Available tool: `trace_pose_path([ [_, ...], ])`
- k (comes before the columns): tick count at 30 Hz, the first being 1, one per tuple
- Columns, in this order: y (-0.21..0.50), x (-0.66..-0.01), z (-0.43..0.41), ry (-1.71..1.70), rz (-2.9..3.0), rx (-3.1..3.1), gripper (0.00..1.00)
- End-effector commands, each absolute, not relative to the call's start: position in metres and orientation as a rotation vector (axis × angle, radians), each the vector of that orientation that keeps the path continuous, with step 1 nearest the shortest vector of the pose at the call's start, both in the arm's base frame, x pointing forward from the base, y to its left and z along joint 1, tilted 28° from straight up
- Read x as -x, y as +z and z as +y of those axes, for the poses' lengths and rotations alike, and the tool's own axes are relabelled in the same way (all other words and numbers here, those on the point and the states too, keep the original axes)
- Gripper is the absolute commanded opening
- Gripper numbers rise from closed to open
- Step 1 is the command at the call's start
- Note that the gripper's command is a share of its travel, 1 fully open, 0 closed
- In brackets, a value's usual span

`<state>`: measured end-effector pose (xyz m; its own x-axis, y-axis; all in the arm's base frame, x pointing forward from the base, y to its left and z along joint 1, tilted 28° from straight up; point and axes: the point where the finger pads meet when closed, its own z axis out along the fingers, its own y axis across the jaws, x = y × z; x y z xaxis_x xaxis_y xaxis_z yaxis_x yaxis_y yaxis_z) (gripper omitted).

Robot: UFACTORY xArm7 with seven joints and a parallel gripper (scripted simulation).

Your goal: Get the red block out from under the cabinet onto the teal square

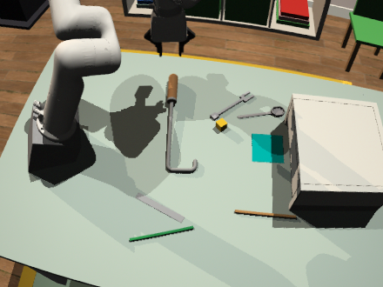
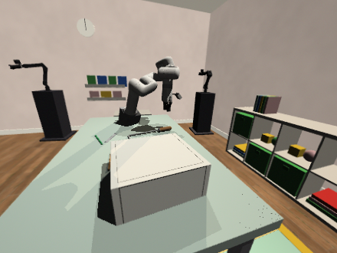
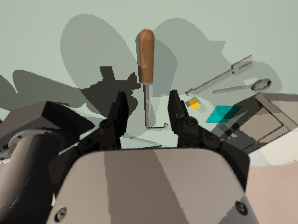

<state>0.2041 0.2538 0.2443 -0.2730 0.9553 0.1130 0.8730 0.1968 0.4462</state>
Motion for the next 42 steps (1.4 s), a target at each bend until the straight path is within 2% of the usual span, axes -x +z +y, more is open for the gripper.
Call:
trace_pose_path([
  [1,0.245,-0.204,0.254,0.647,2.276,-1.765,0.58],
  [24,0.242,-0.205,0.255,0.649,2.266,-1.782,0.58],
  [42,0.205,-0.222,0.265,0.65,2.262,-1.788,0.58],
])
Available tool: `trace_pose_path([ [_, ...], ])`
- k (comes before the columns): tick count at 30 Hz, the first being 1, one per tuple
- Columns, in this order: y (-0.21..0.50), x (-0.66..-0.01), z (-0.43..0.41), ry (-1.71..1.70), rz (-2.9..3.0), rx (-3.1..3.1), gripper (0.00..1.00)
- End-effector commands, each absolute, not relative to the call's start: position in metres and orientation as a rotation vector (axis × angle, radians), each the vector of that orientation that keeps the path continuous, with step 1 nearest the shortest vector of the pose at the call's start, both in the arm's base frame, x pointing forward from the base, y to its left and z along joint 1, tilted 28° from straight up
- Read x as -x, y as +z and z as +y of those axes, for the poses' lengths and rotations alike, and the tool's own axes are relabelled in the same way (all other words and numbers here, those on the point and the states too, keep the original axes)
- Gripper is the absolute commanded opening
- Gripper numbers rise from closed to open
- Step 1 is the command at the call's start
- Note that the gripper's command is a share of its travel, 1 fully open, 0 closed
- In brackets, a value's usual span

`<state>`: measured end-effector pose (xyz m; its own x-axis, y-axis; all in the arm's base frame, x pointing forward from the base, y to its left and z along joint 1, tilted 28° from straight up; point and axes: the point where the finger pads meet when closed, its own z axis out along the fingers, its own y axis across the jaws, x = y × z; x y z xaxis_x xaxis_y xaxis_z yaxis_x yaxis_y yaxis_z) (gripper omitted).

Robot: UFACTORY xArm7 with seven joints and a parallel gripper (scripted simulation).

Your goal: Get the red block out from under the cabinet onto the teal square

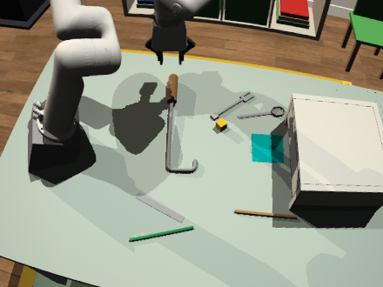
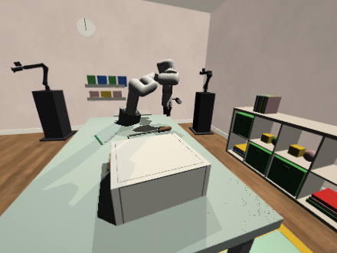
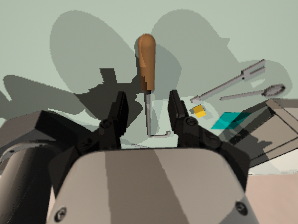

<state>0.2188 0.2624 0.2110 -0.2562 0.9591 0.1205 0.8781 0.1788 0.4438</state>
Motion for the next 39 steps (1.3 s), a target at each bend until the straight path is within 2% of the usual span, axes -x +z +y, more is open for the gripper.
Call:
trace_pose_path([
  [1,0.202,-0.224,0.266,0.65,2.262,-1.788,0.58],
  [21,0.149,-0.247,0.28,0.65,2.262,-1.788,0.58],
  [39,0.136,-0.253,0.283,0.65,2.262,-1.788,0.58],
])
